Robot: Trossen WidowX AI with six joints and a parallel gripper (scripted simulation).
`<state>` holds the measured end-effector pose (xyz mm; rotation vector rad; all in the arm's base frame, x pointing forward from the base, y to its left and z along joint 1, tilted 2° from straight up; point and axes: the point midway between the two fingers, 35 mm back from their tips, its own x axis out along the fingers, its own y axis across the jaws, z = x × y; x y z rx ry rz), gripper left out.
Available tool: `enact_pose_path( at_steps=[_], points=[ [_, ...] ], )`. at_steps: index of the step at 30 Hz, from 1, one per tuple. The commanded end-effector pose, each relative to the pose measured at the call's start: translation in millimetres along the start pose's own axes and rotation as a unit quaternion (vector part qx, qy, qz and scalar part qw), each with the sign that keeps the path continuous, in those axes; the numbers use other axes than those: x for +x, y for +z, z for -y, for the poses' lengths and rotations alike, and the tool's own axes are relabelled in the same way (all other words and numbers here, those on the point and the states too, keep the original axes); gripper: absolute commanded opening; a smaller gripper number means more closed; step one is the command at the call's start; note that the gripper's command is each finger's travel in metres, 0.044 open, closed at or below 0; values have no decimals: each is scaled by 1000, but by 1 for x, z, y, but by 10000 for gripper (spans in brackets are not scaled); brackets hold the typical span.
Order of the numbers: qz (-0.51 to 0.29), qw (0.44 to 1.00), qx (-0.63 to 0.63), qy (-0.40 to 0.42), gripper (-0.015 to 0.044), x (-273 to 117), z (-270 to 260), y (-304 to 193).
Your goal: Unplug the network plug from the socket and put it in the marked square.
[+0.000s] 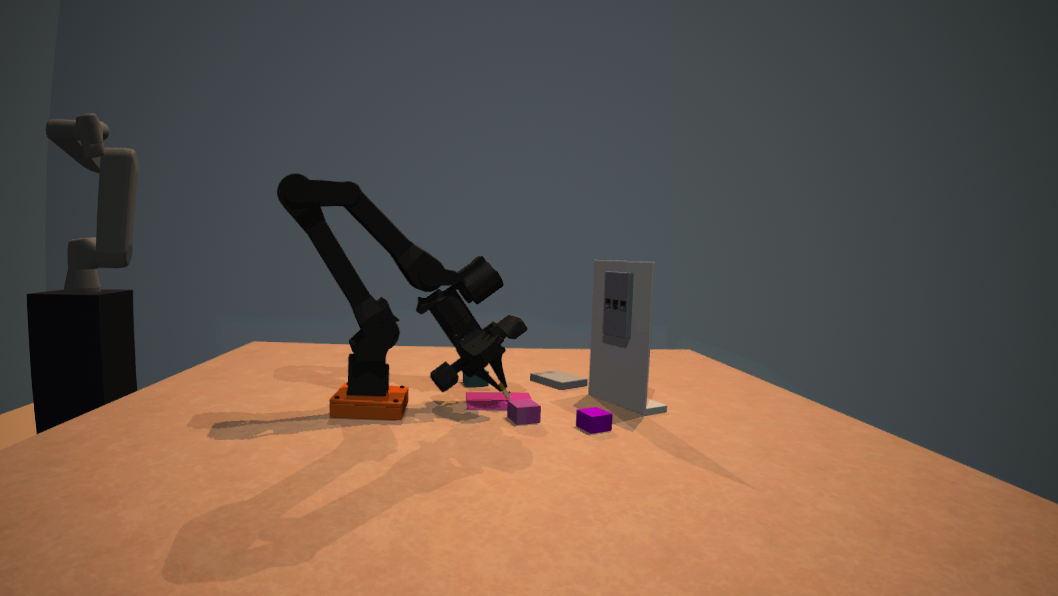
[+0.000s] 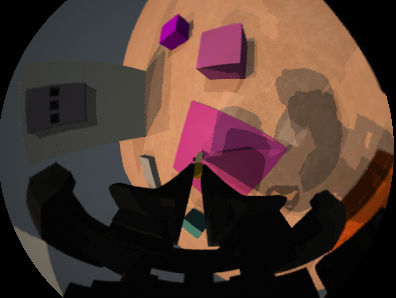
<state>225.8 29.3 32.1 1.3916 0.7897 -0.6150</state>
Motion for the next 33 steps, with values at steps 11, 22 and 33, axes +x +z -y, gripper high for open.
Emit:
enact_pose_path(
  at_steps=[11,22,33],
  points=[
    [2,1000,-1,-4,0,4,1,-1],
    [0,1000,-3,0,0,3,0,-2],
    [0,1000,-3,0,156,3,0,-2]
  ],
)
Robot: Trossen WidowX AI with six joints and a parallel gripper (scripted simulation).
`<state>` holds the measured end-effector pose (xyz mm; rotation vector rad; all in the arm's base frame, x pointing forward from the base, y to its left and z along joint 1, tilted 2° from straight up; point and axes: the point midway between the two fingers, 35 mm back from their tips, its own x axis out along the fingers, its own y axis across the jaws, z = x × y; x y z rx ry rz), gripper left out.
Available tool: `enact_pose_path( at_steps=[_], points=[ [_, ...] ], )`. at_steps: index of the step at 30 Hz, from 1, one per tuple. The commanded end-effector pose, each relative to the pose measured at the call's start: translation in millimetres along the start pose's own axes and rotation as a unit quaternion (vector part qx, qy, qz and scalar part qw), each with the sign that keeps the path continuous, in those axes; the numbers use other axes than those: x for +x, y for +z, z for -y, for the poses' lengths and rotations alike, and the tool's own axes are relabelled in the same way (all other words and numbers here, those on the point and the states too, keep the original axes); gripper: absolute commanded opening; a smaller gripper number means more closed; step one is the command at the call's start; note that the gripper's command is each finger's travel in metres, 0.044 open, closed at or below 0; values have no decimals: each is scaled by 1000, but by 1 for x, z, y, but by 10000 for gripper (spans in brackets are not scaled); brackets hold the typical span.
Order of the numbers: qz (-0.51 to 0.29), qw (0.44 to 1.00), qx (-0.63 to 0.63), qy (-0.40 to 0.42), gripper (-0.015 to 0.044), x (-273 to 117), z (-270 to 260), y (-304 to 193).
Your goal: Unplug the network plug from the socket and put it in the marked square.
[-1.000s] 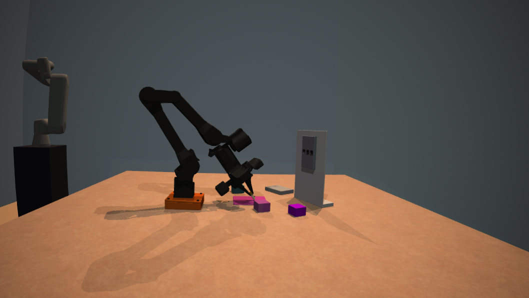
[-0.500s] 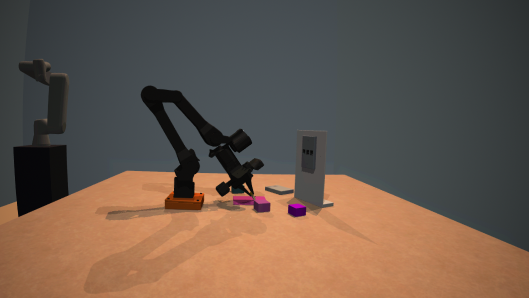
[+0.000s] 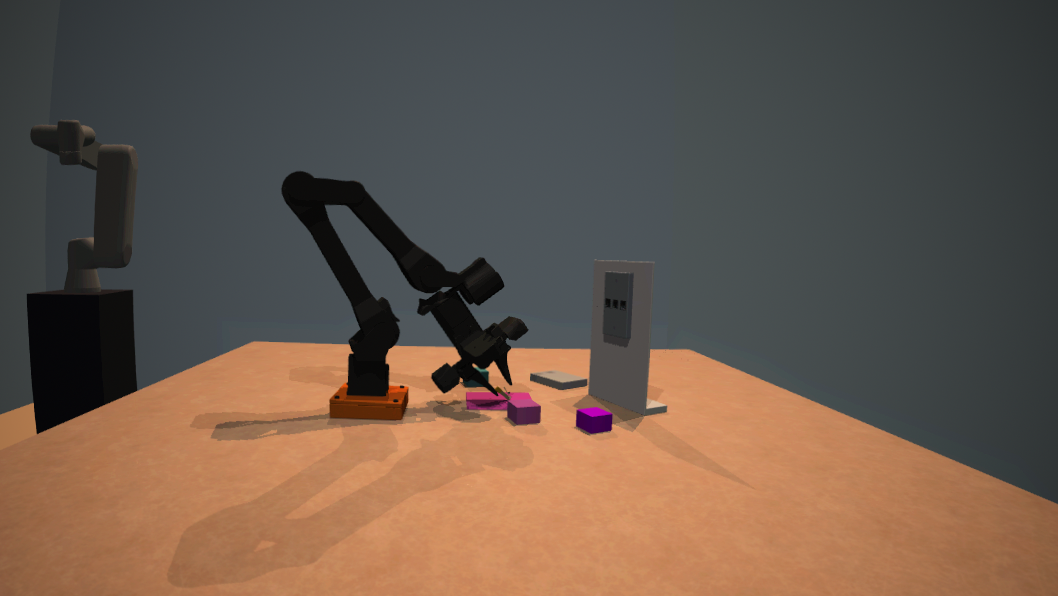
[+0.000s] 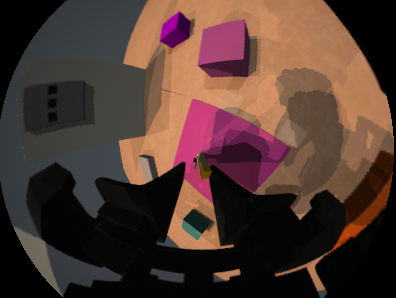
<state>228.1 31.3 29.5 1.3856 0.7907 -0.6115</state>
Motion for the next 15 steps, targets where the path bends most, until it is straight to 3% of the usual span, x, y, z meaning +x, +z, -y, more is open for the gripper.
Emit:
enact_pose_path(
  at_steps=[1,15],
  points=[
    [0,1000,0,0,156,-1,0,0],
    [0,1000,1,-1,156,-10,0,1]
  ],
)
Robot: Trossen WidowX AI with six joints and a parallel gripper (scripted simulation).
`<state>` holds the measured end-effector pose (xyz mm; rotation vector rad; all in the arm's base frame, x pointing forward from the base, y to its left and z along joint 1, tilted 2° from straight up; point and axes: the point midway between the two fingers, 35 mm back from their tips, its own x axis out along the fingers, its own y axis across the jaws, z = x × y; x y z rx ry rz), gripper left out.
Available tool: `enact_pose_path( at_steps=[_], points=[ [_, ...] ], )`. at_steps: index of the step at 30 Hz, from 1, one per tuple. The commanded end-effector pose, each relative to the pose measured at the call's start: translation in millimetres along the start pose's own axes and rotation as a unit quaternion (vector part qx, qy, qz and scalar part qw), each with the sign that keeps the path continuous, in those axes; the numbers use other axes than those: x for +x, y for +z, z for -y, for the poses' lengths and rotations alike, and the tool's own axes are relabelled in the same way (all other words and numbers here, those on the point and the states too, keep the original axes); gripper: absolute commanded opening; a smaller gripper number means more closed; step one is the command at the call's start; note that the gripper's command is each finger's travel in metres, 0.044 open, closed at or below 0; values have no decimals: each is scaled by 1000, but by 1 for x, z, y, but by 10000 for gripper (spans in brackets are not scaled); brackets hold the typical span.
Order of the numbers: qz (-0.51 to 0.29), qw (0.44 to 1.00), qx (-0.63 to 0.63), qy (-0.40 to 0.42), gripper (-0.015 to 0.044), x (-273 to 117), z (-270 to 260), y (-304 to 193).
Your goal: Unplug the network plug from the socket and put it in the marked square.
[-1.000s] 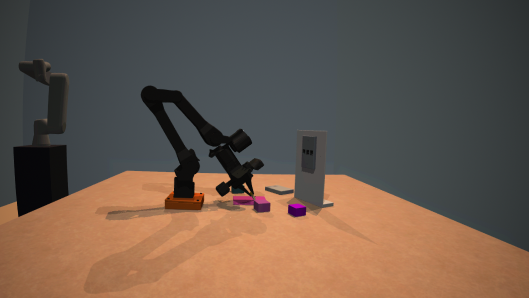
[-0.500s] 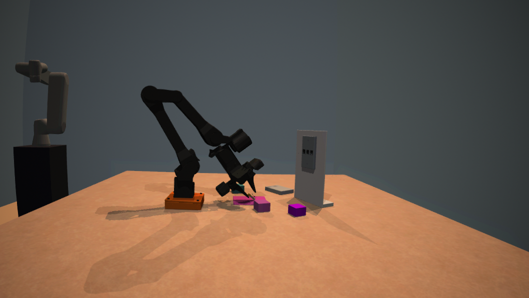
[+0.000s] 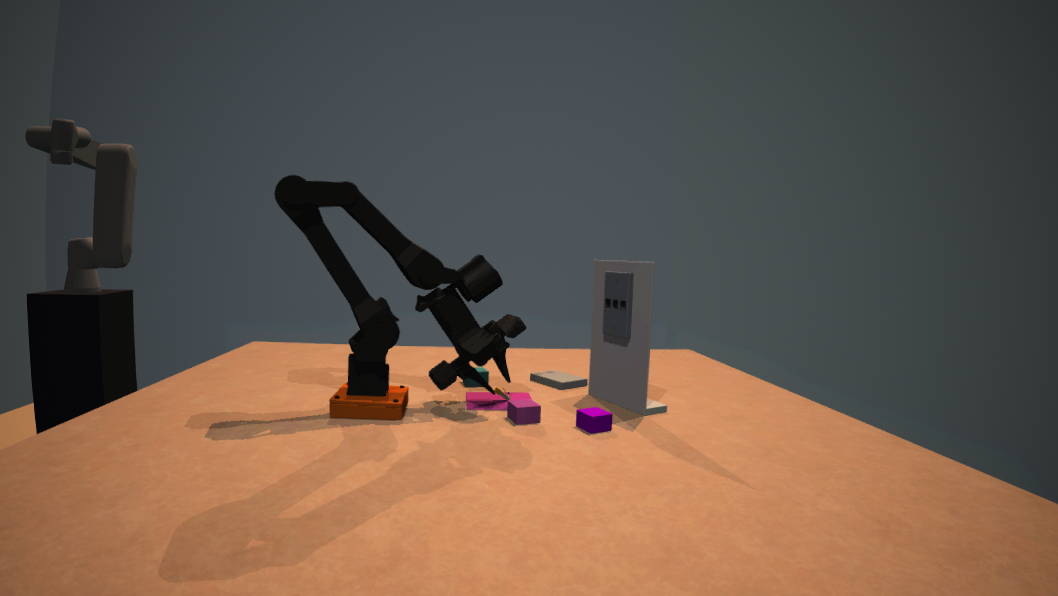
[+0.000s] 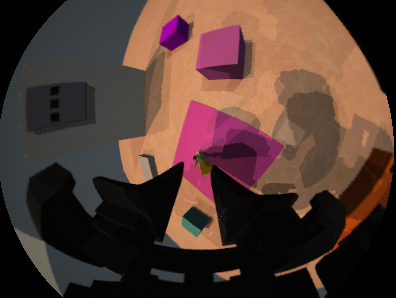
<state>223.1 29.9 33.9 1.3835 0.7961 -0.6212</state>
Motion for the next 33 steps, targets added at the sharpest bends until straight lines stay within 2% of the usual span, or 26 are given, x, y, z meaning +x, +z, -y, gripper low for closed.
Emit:
enact_pose_path(
  at_steps=[1,33],
  points=[
    [0,1000,0,4,156,-4,-2,0],
    [0,1000,1,1,156,-28,-5,1]
  ],
)
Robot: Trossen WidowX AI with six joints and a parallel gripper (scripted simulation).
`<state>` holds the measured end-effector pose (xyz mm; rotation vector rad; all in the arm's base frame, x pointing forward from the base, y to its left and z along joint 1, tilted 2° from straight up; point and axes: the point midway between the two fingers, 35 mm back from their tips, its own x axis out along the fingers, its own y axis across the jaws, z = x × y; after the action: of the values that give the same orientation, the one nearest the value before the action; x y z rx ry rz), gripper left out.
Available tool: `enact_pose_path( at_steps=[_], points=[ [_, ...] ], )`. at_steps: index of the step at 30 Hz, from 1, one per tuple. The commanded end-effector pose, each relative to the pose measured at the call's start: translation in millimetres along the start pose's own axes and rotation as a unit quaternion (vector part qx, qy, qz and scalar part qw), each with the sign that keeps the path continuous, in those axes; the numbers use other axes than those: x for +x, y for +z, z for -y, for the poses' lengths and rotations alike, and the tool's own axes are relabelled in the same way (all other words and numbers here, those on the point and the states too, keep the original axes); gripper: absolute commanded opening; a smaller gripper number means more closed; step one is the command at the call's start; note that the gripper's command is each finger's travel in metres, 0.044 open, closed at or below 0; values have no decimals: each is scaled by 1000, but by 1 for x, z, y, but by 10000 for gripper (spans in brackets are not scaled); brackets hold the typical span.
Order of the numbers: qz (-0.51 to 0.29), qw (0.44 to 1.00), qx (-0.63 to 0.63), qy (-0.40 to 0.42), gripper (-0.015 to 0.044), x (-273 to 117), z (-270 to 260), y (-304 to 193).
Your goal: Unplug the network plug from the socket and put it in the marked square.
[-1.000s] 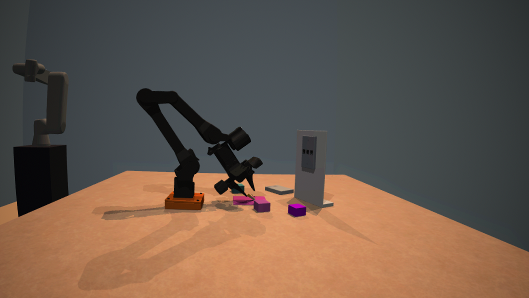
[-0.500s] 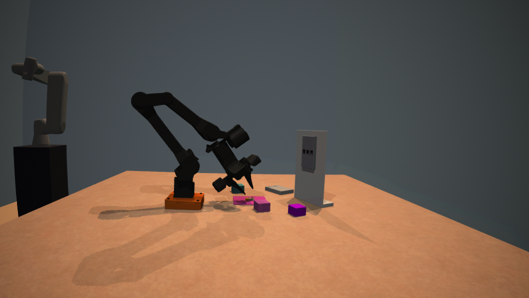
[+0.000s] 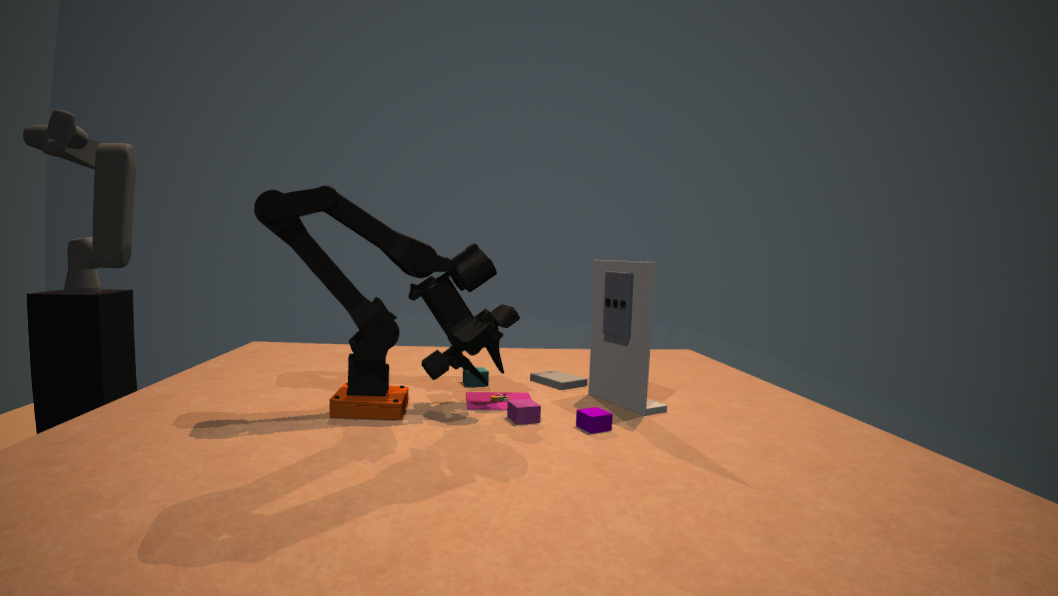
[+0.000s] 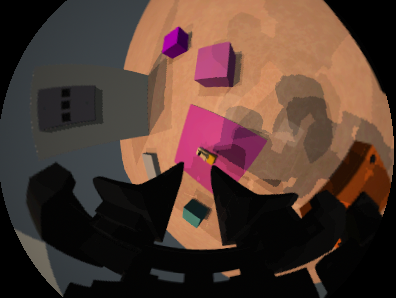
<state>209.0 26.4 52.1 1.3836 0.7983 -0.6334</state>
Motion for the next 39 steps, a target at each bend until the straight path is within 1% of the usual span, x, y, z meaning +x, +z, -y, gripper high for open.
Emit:
enact_pose_path(
  at_steps=[1,39],
  points=[
    [-2,1000,-2,6,156,-6,-6,0],
    [-1,1000,-1,5,156,-48,-34,0]
  ],
)
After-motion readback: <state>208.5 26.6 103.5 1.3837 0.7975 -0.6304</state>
